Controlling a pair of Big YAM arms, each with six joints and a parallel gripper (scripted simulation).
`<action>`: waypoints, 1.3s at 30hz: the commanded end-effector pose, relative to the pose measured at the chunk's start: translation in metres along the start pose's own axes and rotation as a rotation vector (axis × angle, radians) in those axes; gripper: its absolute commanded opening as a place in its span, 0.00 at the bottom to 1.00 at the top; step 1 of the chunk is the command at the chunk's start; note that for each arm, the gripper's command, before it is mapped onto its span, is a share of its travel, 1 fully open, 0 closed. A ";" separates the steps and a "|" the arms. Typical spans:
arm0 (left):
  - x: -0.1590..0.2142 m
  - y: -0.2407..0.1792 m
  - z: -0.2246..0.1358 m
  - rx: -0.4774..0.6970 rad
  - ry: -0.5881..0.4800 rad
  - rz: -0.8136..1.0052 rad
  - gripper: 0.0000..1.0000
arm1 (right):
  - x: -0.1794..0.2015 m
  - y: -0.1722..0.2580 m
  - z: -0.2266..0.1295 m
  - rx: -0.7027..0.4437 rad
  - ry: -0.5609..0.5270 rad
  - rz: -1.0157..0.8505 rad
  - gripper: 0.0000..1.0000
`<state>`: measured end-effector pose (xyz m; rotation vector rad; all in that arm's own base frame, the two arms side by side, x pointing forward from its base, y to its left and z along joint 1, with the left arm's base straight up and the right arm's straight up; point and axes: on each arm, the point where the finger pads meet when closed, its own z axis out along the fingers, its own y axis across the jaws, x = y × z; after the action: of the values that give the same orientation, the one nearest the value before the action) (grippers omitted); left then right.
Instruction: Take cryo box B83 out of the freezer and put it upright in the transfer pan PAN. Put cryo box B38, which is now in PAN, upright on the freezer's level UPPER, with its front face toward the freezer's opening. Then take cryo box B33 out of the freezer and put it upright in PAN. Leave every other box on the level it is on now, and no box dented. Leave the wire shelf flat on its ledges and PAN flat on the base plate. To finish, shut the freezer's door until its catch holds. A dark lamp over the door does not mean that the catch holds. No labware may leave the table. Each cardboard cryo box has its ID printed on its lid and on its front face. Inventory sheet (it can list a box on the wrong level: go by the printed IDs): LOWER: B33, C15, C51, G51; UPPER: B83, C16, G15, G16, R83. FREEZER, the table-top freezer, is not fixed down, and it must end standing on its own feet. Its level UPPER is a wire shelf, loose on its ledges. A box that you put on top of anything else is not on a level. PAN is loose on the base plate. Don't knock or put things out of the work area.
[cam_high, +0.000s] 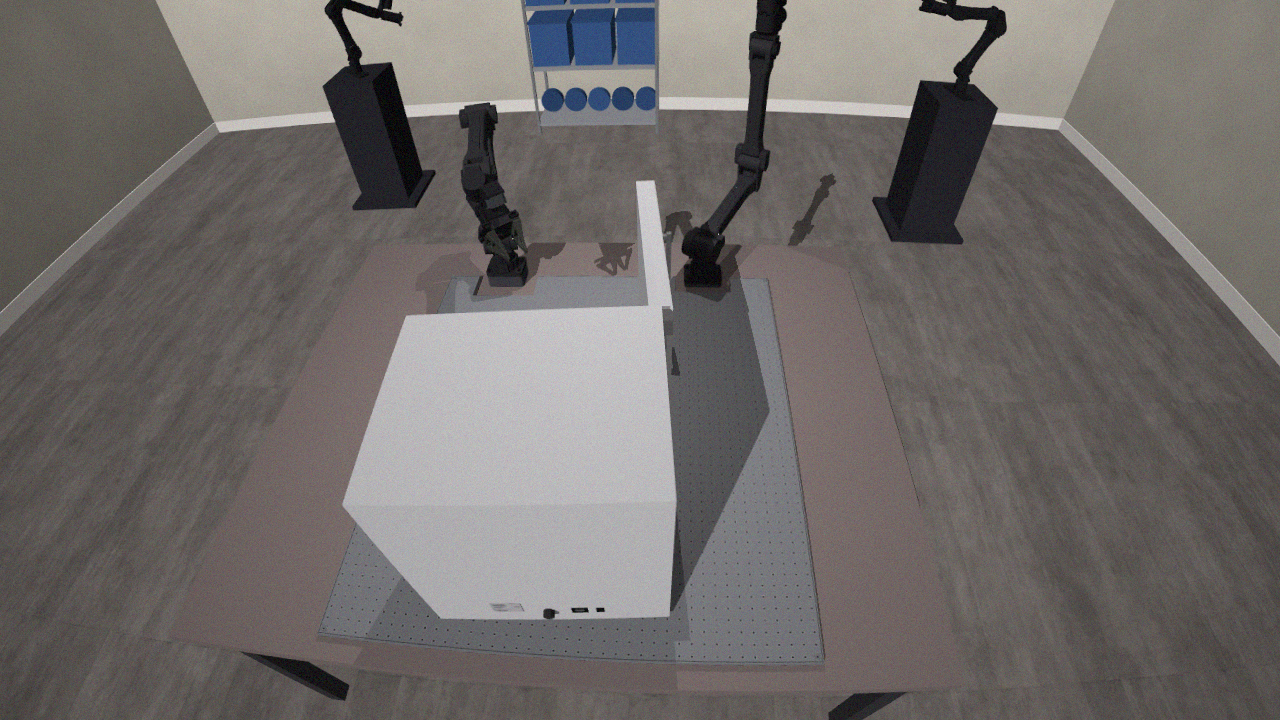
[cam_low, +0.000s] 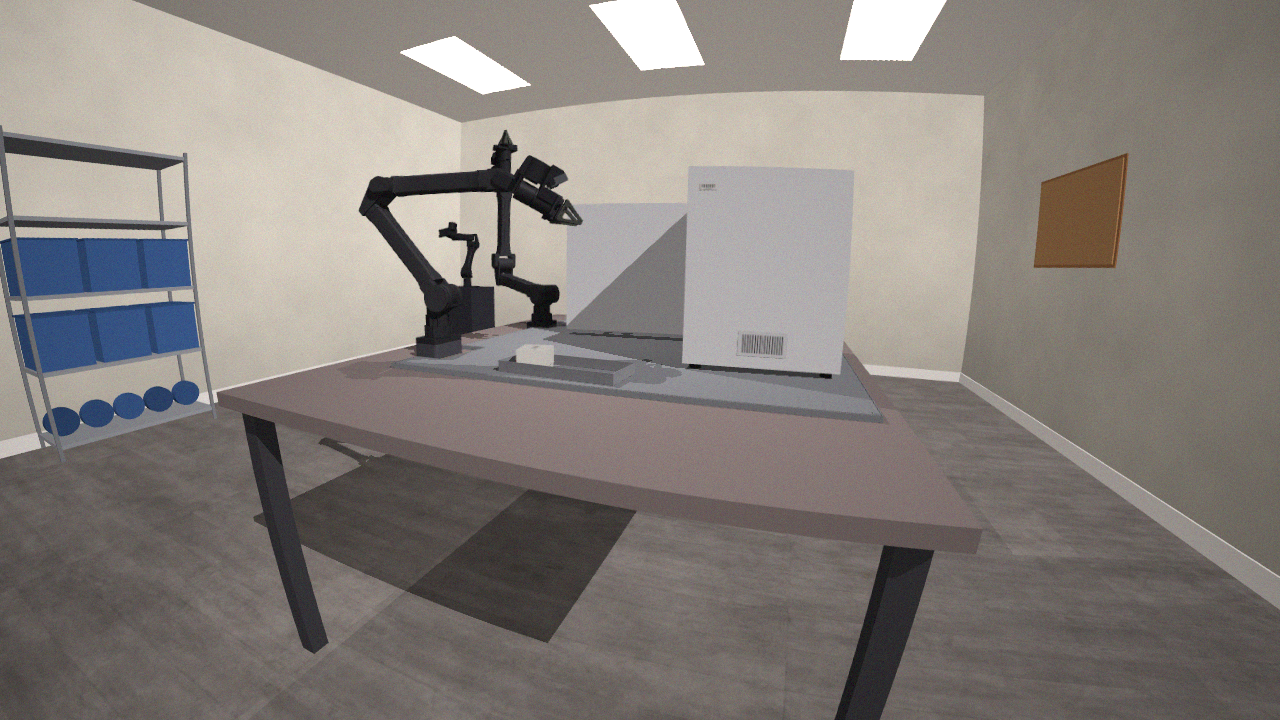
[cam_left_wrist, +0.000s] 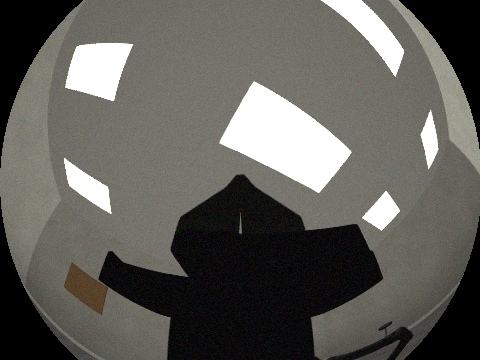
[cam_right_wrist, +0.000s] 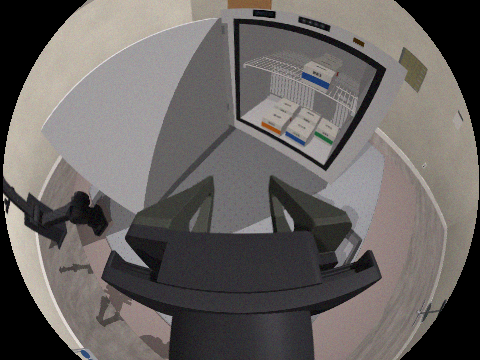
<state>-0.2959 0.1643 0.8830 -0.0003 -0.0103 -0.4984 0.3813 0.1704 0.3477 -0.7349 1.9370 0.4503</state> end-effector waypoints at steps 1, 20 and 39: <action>0.013 0.001 0.001 -0.002 0.037 -0.013 0.00 | 0.016 -0.011 -0.010 0.041 0.003 0.058 0.30; 0.013 0.001 0.001 -0.002 0.037 -0.013 0.00 | 0.091 -0.069 -0.016 0.339 0.141 0.249 0.30; 0.013 0.001 0.001 -0.002 0.037 -0.013 0.00 | 0.122 -0.116 -0.028 0.550 0.181 0.348 0.30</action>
<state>-0.2959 0.1643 0.8830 -0.0003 -0.0103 -0.4984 0.3890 0.0288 0.2287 -0.0904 2.2784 0.0323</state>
